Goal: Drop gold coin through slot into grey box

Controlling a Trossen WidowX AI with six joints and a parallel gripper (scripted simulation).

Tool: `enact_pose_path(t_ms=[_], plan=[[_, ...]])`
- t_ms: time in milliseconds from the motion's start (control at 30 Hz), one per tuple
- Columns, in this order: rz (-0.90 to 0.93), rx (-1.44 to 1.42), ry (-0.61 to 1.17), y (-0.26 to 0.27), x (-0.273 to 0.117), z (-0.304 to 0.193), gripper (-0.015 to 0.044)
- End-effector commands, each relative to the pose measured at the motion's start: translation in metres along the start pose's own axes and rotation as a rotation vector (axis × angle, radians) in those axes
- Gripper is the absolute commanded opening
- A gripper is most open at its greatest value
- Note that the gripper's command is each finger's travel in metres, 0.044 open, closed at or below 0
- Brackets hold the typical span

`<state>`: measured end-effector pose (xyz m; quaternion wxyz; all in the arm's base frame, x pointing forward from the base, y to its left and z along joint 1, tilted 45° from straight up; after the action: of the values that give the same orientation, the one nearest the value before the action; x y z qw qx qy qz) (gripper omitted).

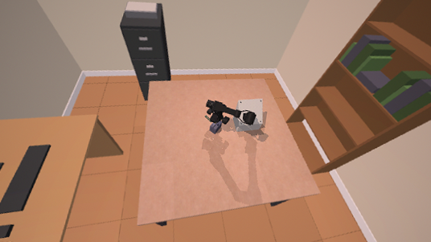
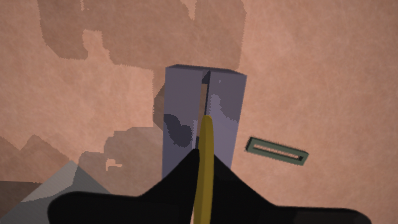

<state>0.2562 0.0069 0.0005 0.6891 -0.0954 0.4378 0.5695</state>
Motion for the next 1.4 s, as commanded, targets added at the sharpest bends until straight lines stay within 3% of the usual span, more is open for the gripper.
enact_pose_path(t_ms=[0,1367], plan=[[0.0,-0.001,0.0,-0.001,0.0,0.0,0.0],[0.001,0.006,-0.001,0.001,0.016,0.0,0.0]])
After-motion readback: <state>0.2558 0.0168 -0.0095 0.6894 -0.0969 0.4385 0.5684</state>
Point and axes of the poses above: the point midway between the two fingers, 35 mm back from their tips, its own x axis out along the fingers, its own y axis across the jaws, z = x × y, the point moved 1 cm from there along -x, back along the fingers, and after that the axes turned 12 degrees about -x, right-handed, at the moved point
